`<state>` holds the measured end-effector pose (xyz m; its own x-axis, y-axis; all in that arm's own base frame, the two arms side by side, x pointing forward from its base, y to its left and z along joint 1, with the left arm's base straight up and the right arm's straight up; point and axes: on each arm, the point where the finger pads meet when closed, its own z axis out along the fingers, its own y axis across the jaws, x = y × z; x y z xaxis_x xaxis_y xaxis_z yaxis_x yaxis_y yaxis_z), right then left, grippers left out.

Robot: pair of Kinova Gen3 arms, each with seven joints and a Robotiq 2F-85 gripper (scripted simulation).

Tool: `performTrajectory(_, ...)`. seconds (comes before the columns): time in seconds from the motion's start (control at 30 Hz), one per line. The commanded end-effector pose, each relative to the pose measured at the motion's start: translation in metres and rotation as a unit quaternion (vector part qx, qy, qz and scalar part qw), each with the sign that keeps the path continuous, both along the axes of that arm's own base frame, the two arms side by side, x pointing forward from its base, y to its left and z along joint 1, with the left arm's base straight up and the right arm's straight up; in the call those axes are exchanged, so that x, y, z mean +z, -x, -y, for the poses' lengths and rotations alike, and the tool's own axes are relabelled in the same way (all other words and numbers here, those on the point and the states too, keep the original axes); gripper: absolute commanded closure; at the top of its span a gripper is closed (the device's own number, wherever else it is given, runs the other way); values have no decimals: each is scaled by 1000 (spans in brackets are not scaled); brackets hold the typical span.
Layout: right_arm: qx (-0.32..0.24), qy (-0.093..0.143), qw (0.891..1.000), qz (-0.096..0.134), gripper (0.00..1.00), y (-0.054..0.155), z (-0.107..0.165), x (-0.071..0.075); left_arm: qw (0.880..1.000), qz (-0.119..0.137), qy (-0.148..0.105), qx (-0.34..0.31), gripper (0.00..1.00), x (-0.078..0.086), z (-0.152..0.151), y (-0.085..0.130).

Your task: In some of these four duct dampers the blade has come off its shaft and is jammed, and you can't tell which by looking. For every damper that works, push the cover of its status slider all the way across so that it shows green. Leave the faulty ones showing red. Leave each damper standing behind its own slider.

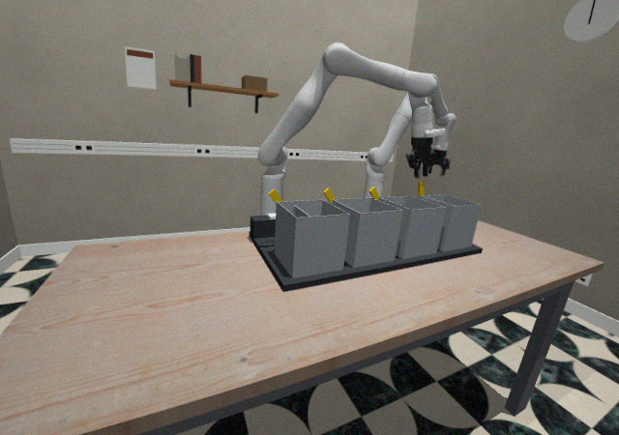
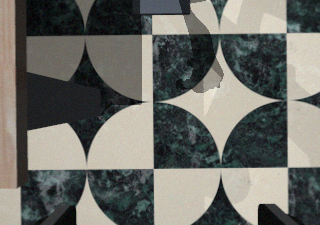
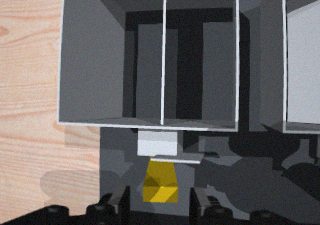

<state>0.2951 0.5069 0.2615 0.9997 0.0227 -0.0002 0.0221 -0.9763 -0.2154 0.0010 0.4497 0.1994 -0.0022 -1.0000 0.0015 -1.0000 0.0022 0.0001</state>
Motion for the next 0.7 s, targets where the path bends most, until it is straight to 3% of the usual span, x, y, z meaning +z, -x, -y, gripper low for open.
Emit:
performTrajectory(0.0,0,-1,1000,1,566,0,-1,-3,1000,0,-1,0,2,1,0,0)
performTrajectory(0.67,0,-1,1000,1,566,0,-8,-36,1000,0,-1,0,2,1,0,0)
